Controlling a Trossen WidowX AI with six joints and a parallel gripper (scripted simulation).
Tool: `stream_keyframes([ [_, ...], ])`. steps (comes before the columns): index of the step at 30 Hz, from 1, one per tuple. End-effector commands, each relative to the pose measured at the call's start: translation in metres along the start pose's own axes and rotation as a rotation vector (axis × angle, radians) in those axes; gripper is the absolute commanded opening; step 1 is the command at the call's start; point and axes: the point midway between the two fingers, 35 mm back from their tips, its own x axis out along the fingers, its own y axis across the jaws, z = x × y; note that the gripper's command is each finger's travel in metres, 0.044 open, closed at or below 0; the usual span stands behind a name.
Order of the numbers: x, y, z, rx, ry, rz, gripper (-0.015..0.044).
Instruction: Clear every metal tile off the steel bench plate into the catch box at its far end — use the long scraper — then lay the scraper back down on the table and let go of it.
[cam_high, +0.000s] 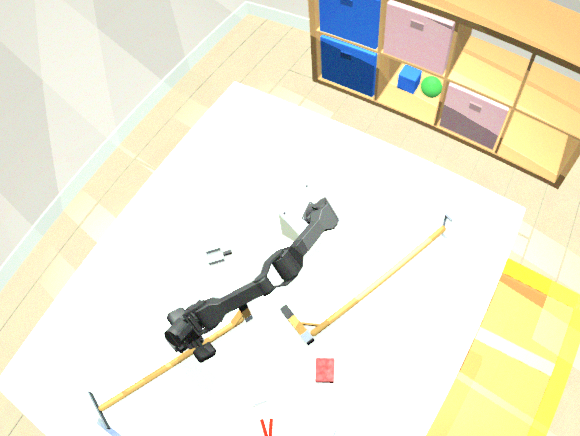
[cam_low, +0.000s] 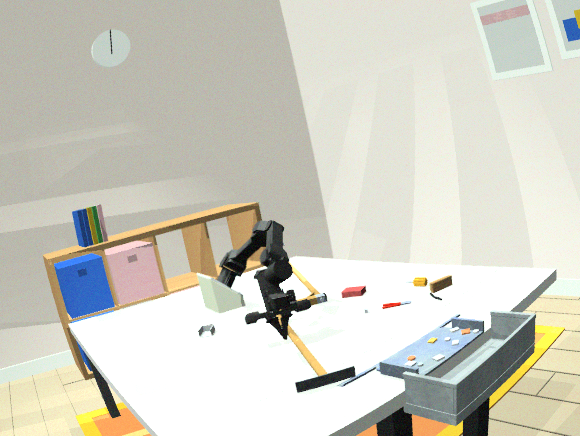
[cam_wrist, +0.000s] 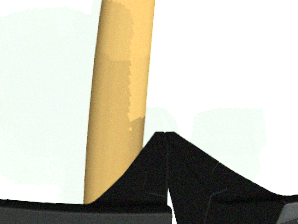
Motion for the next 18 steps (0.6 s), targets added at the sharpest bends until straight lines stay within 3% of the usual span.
stream_keyframes([
  [1,0.001,0.012,0.004,-0.012,-0.006,0.008,0.0],
  [18,0.002,0.029,0.005,-0.012,-0.006,0.011,0.0],
])
